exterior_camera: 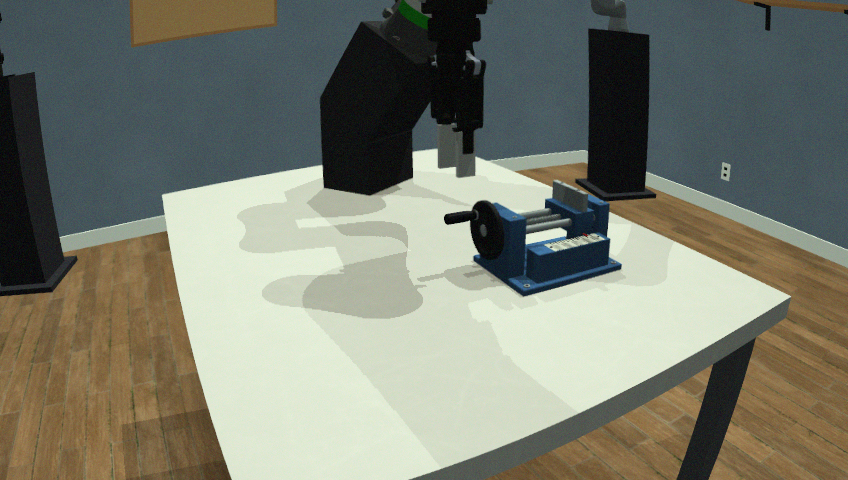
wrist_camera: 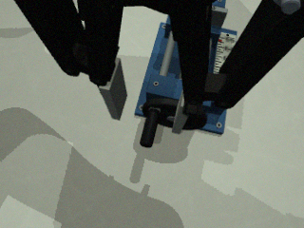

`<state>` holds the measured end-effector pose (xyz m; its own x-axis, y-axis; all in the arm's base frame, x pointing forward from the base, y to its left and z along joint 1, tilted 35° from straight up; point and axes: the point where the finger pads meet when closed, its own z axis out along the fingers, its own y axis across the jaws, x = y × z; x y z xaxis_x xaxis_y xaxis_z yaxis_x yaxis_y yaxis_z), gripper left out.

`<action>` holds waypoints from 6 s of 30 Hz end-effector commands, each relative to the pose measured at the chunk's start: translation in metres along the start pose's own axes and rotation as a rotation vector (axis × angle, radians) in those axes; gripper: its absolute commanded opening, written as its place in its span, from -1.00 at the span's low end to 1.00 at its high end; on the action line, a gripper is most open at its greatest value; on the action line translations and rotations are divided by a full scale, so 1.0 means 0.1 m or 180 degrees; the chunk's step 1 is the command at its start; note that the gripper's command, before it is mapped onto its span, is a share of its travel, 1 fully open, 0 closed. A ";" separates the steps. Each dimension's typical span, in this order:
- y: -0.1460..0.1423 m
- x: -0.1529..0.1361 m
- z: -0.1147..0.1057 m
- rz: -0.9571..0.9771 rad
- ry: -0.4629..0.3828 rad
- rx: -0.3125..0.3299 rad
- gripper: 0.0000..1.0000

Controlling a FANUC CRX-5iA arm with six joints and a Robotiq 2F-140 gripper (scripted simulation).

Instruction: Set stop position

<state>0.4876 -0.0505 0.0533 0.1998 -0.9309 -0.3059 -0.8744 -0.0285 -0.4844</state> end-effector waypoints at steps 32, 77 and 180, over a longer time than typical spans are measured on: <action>-0.88 -1.06 -0.15 0.0000 -0.0006 0.0001 -0.33; -0.95 -1.15 0.06 0.0000 -0.0006 0.0001 -0.33; 0.00 -0.01 0.15 0.0000 -0.0006 0.0001 -0.33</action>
<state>0.4920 -0.0454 0.0453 0.2007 -0.9301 -0.3076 -0.8745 -0.0285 -0.4843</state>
